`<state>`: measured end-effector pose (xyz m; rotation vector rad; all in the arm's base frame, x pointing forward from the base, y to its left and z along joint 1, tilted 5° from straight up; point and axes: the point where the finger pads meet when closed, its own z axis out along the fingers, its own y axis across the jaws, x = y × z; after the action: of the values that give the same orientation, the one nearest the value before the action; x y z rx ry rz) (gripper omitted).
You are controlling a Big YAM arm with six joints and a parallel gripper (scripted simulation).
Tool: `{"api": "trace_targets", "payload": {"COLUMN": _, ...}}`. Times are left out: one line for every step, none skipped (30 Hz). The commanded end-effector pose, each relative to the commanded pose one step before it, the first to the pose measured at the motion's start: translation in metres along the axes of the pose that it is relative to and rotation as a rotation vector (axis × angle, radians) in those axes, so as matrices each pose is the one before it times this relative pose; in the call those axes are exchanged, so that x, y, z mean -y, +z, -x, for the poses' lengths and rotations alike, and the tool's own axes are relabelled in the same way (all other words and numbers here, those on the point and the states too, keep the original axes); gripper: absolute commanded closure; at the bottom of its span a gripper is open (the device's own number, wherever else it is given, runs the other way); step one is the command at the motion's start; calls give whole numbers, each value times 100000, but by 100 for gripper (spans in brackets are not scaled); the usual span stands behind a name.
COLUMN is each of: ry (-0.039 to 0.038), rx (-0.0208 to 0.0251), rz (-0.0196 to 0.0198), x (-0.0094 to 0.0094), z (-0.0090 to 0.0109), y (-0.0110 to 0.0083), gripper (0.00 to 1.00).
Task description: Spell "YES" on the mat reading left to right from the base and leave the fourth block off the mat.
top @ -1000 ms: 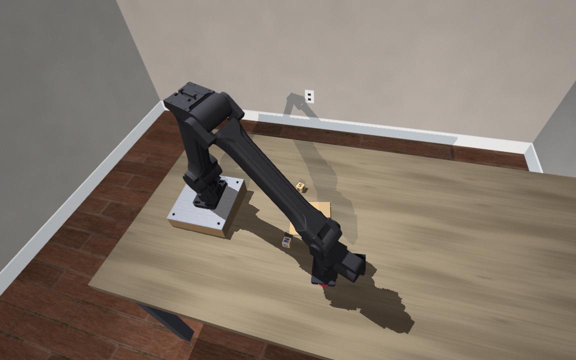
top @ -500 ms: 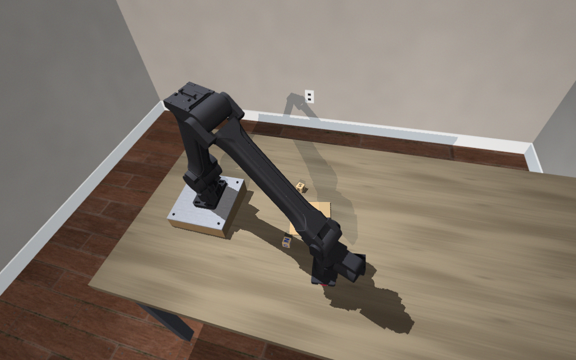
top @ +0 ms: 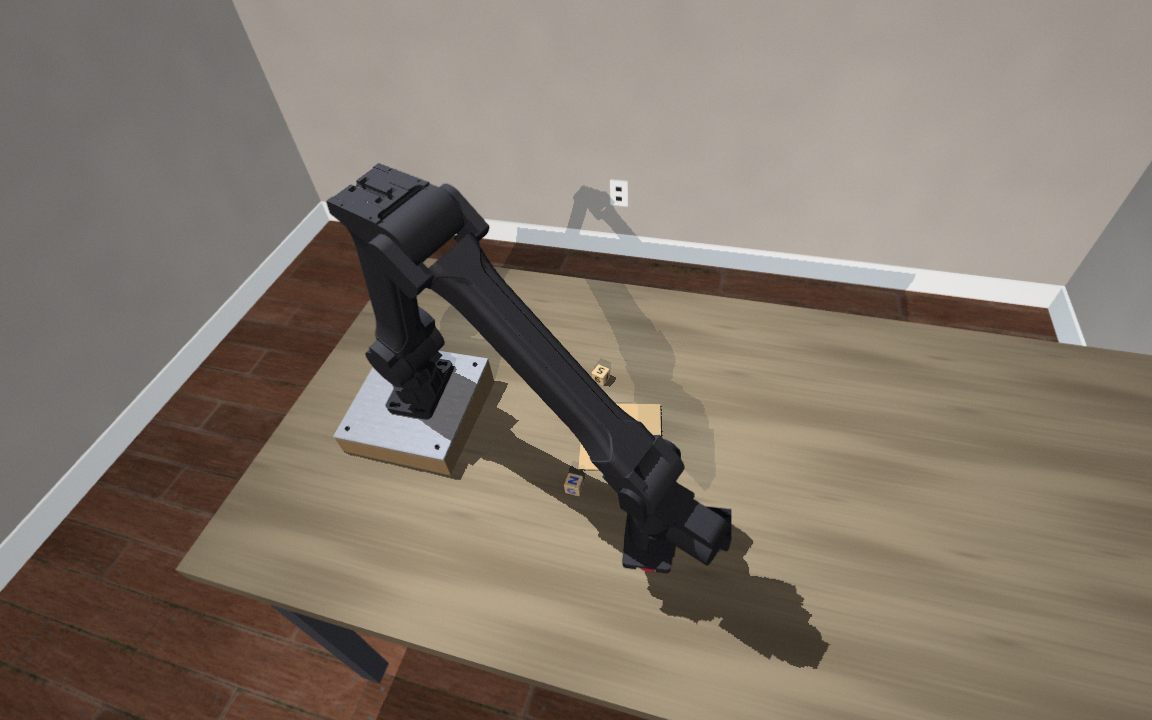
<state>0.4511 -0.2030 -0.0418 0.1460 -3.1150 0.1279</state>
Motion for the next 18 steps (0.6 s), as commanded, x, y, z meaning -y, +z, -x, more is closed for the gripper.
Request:
{"api": "trace_targets", "payload": {"ry": -345, "rx": 704, "rz": -528, "x": 375, "z": 36, "y": 218, "gripper": 79}}
{"api": "trace_targets", "payload": {"ry": 0, "rx": 0, "rz": 0, "x": 0, "z": 0, "y": 0, "gripper": 79}}
{"api": "trace_targets", "payload": {"ry": 0, "rx": 0, "rz": 0, "x": 0, "z": 0, "y": 0, "gripper": 79}}
{"api": "trace_targets", "payload": {"ry": 1, "rx": 19, "rz": -10, "x": 1, "z": 0, "y": -44, "gripper": 79}}
{"api": "trace_targets", "payload": {"ry": 9, "rx": 123, "rz": -66, "x": 8, "z": 1, "y": -285, "gripper": 79}}
{"api": "trace_targets", "payload": {"ry": 22, "rx": 306, "rz": -164, "x": 16, "z": -5, "y": -708, "gripper": 79}}
{"api": "trace_targets", "payload": {"ry": 107, "rx": 1253, "rz": -672, "x": 164, "z": 267, "y": -1121, "gripper": 79}}
{"api": "trace_targets", "payload": {"ry": 70, "rx": 938, "rz": -494, "x": 190, "z": 497, "y": -569, "gripper": 79}}
{"api": "trace_targets", "payload": {"ry": 103, "rx": 1349, "rz": -702, "x": 275, "z": 709, "y": -803, "gripper": 79}}
{"api": "trace_targets", "payload": {"ry": 139, "rx": 1797, "rz": -922, "x": 366, "z": 936, "y": -1055, "gripper": 79}}
{"api": "trace_targets", "payload": {"ry": -31, "rx": 86, "rz": 0, "x": -159, "z": 122, "y": -591, "gripper": 79}}
{"api": "trace_targets", "payload": {"ry": -4, "rx": 96, "rz": 0, "x": -170, "z": 131, "y": -680, "gripper": 79}}
{"api": "trace_targets", "payload": {"ry": 241, "rx": 60, "rz": -16, "x": -11, "z": 46, "y": -741, "gripper": 79}}
{"api": "trace_targets", "payload": {"ry": 6, "rx": 56, "rz": -19, "x": 17, "z": 31, "y": -799, "gripper": 79}}
{"api": "trace_targets", "payload": {"ry": 0, "rx": 0, "rz": 0, "x": 0, "z": 0, "y": 0, "gripper": 79}}
{"api": "trace_targets", "payload": {"ry": 0, "rx": 0, "rz": 0, "x": 0, "z": 0, "y": 0, "gripper": 79}}
{"api": "trace_targets", "payload": {"ry": 1010, "rx": -59, "rz": -64, "x": 476, "z": -220, "y": -800, "gripper": 79}}
{"api": "trace_targets", "payload": {"ry": -40, "rx": 64, "rz": -17, "x": -4, "z": 43, "y": -854, "gripper": 79}}
